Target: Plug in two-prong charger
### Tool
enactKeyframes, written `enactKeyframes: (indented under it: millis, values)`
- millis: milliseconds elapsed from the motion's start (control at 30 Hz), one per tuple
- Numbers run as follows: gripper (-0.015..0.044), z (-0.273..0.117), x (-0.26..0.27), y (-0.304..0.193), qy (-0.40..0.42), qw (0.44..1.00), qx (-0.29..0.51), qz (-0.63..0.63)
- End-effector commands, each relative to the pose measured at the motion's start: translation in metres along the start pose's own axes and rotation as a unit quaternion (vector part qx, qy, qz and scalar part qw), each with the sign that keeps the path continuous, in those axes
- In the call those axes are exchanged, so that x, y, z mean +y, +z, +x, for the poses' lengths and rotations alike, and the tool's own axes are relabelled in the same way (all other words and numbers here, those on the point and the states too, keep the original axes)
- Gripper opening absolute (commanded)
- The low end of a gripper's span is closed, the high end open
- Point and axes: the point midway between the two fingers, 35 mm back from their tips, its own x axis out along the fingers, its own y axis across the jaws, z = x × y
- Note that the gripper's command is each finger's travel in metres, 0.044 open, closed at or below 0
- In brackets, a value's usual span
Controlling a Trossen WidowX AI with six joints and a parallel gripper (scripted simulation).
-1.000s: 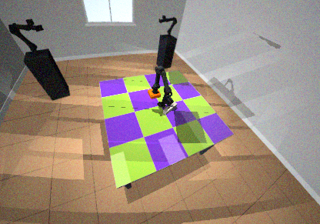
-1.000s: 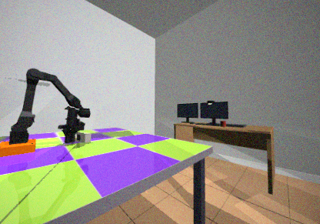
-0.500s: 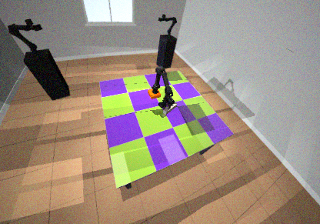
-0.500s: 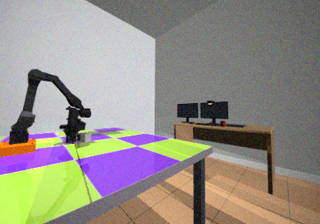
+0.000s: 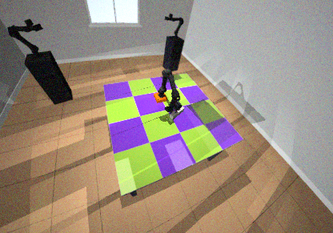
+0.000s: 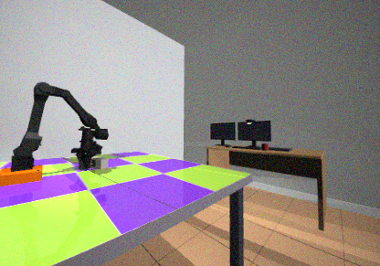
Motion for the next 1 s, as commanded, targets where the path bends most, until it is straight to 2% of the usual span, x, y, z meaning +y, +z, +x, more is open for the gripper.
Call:
enactKeyframes:
  millis: [0, 967]
  values:
    - [0.0000, -0.0007, 0.0004, 0.0018, 0.002, 1.000, -0.002, 0.002]
    - [0.0000, -0.0014, 0.0005, 0.0070, 0.002, 1.000, -0.002, 0.002]
